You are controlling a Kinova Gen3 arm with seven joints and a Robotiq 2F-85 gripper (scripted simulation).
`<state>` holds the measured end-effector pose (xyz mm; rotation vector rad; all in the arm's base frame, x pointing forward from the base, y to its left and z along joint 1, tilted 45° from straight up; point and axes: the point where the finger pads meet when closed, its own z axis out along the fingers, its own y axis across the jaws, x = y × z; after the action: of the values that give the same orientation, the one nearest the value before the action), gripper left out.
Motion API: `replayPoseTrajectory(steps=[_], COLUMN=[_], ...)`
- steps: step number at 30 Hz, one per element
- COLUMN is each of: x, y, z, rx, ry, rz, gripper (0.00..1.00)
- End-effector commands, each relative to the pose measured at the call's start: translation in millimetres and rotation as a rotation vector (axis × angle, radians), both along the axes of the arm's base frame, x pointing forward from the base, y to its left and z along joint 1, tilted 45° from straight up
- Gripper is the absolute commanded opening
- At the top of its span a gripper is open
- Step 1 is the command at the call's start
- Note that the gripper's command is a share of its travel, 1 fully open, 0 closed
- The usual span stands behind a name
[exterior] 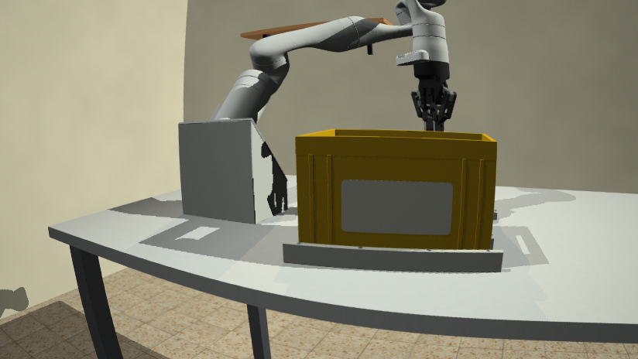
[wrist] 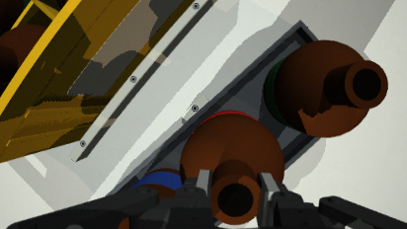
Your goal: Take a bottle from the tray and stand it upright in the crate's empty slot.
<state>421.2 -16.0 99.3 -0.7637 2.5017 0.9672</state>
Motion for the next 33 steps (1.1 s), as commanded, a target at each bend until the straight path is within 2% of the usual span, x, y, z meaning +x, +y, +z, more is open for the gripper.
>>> replayPoseTrajectory(steps=[1, 12, 33], x=[-0.2, -1.8, -2.5], y=[-5, -13, -16], z=[6.3, 14.1, 17.5], rx=[0.004, 0.004, 0.004], ry=[-0.002, -0.002, -0.002], rz=[-0.004, -0.004, -0.004], gripper=[0.0, 0.0, 0.0])
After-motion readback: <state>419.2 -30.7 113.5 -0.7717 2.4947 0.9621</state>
